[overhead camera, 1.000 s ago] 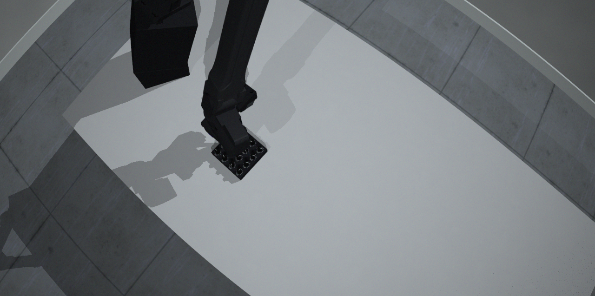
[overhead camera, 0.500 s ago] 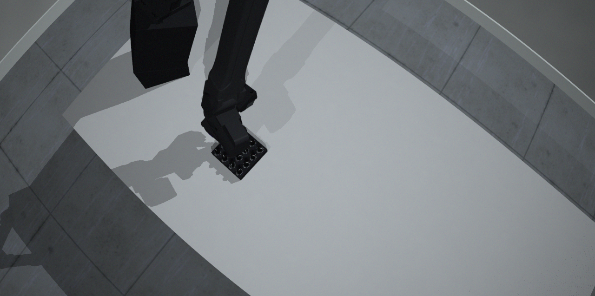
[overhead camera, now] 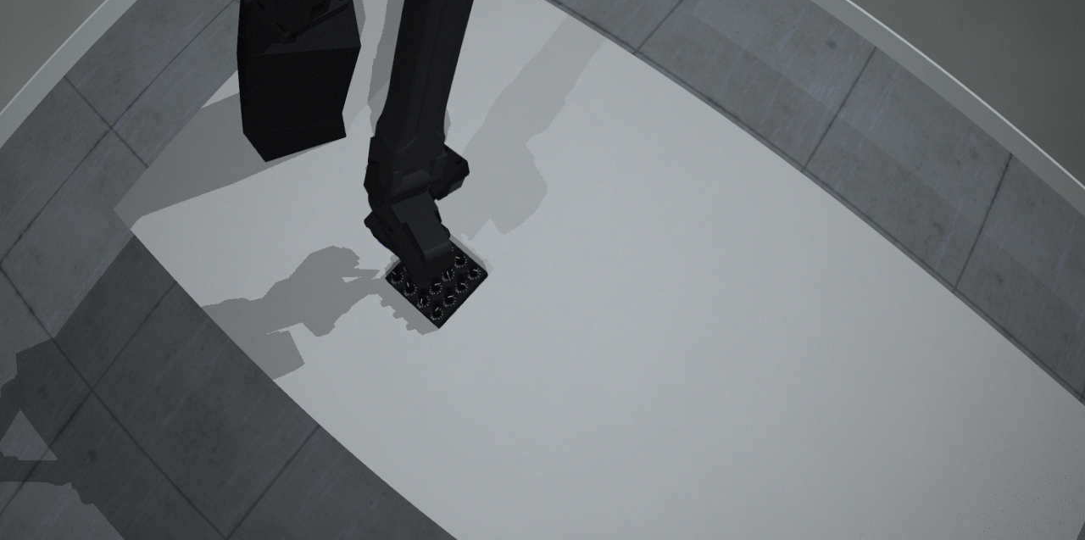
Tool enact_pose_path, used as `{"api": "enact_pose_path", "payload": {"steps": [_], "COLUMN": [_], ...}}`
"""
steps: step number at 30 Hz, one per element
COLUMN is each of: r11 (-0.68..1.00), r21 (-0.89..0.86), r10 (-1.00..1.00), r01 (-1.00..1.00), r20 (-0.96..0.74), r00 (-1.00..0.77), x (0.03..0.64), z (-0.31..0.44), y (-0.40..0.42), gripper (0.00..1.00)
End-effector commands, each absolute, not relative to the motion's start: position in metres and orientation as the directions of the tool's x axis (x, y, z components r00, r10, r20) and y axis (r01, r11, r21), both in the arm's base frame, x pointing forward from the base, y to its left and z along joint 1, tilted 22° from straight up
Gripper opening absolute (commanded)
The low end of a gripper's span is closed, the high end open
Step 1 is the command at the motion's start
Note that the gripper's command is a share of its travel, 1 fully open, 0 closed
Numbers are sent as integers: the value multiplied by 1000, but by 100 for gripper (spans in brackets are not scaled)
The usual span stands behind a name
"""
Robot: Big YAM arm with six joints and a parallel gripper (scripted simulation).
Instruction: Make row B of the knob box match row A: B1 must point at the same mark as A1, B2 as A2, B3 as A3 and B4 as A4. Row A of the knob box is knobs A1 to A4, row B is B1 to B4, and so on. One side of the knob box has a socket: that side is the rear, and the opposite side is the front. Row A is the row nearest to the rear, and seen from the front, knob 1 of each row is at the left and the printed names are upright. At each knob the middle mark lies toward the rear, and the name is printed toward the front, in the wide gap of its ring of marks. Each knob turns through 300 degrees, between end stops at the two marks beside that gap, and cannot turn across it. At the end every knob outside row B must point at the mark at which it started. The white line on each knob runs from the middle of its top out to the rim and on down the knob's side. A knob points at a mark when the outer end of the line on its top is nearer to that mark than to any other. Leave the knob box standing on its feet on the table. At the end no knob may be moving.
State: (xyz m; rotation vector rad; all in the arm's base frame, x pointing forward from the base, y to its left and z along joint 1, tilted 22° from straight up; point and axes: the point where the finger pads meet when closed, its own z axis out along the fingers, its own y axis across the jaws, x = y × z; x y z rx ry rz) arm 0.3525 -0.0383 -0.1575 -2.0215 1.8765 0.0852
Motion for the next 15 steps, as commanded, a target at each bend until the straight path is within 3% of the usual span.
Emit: {"api": "enact_pose_path", "payload": {"steps": [1, 15], "r11": [-44, -54], "r21": [-229, -208], "r10": [-946, -943], "r01": [-972, -977], "r20": [-303, -311], "r00": [114, 119], "x": [347, 340], "z": [-149, -149], "y": [-41, -38], "gripper": [18, 18]}}
